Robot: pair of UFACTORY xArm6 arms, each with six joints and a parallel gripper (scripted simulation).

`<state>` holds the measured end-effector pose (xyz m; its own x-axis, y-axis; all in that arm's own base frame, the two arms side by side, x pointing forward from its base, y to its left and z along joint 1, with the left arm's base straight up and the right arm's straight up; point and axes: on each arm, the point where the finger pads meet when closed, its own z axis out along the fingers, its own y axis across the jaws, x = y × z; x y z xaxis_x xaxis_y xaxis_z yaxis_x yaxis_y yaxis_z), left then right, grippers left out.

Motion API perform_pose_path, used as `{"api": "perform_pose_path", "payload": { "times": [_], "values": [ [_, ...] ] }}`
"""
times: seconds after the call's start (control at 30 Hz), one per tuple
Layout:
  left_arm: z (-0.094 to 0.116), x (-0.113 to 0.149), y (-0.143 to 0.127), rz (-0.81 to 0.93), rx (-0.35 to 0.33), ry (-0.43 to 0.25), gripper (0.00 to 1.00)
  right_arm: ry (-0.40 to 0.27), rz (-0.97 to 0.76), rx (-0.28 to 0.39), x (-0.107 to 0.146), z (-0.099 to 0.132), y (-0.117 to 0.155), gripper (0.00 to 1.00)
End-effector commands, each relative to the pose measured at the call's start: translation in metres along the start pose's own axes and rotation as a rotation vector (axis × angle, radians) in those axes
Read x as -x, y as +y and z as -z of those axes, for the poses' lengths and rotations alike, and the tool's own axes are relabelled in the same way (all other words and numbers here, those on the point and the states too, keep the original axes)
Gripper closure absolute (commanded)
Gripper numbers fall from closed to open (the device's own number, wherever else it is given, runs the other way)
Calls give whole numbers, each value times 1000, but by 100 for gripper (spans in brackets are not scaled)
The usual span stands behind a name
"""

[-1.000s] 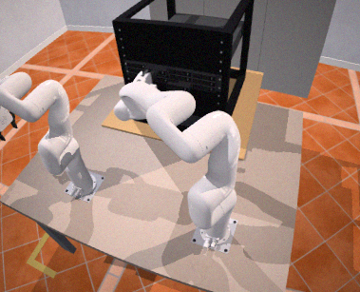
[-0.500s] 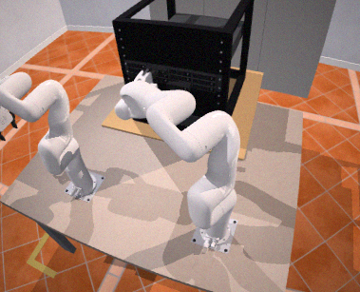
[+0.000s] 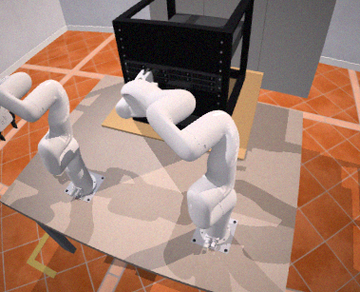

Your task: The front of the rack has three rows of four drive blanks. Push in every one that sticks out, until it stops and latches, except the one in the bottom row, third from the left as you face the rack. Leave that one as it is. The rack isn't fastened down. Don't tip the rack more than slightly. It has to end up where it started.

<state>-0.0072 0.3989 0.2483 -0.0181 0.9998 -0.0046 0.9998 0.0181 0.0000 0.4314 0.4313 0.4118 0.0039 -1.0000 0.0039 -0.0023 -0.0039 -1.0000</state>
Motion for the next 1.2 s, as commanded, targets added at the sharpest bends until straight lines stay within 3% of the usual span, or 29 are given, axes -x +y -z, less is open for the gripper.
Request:
{"api": "perform_pose_path", "payload": {
  "times": [0.0,1.17],
  "values": [
    [2,-1,0,0,0,5,0,0,-4,-2,0,-1,-2,100],
    [2,-1,0,0,0,5,0,0,-4,-2,0,-7,-3,100]
  ]
}}
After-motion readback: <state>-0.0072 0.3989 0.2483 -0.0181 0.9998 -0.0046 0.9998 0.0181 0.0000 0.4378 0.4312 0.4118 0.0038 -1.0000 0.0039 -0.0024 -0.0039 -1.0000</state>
